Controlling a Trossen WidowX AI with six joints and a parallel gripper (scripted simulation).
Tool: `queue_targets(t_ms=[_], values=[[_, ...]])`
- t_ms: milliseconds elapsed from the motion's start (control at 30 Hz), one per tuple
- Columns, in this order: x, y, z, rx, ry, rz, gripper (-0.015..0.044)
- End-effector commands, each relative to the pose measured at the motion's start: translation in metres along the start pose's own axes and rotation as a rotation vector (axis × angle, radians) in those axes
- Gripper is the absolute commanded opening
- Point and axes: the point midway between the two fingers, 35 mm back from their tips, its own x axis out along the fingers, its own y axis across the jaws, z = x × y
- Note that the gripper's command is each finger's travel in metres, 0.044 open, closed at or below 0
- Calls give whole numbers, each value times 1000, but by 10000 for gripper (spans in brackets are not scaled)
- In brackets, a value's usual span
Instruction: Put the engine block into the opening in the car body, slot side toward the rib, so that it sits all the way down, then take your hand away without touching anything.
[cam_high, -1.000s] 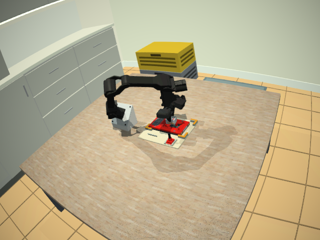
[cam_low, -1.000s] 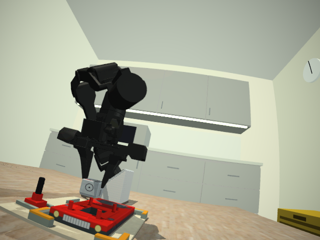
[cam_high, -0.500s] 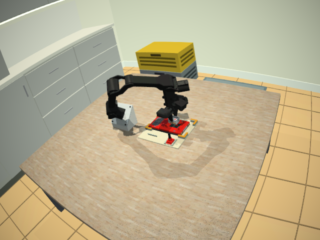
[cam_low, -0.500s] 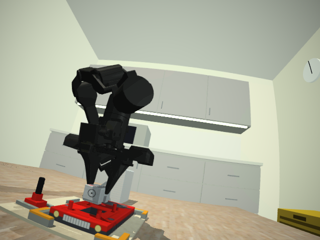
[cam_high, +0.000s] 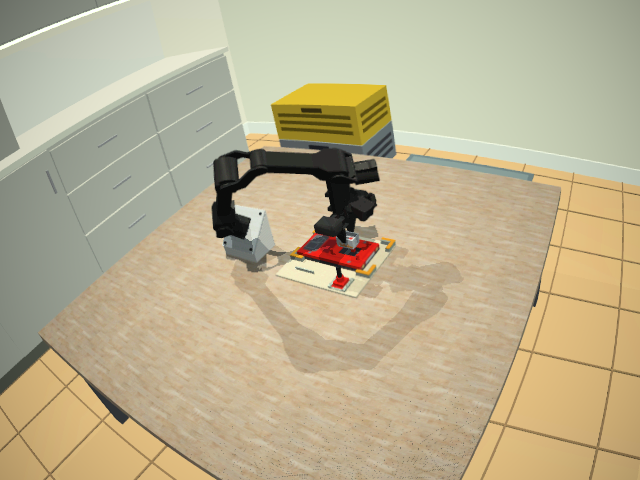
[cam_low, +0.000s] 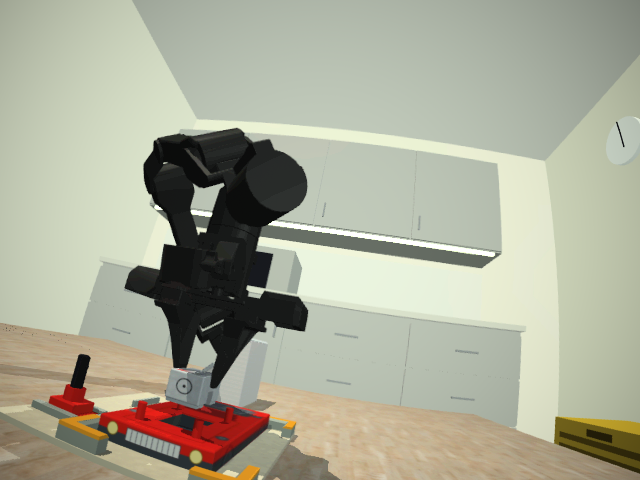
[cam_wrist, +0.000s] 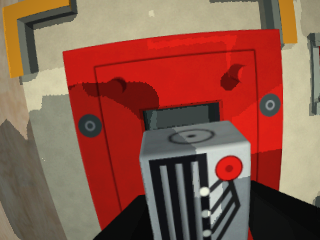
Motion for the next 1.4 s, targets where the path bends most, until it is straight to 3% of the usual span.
queue_targets(t_ms=[0,1367], values=[[-1,1,1,-3,-3,4,159],[1,2,1,7,-3,4,159]])
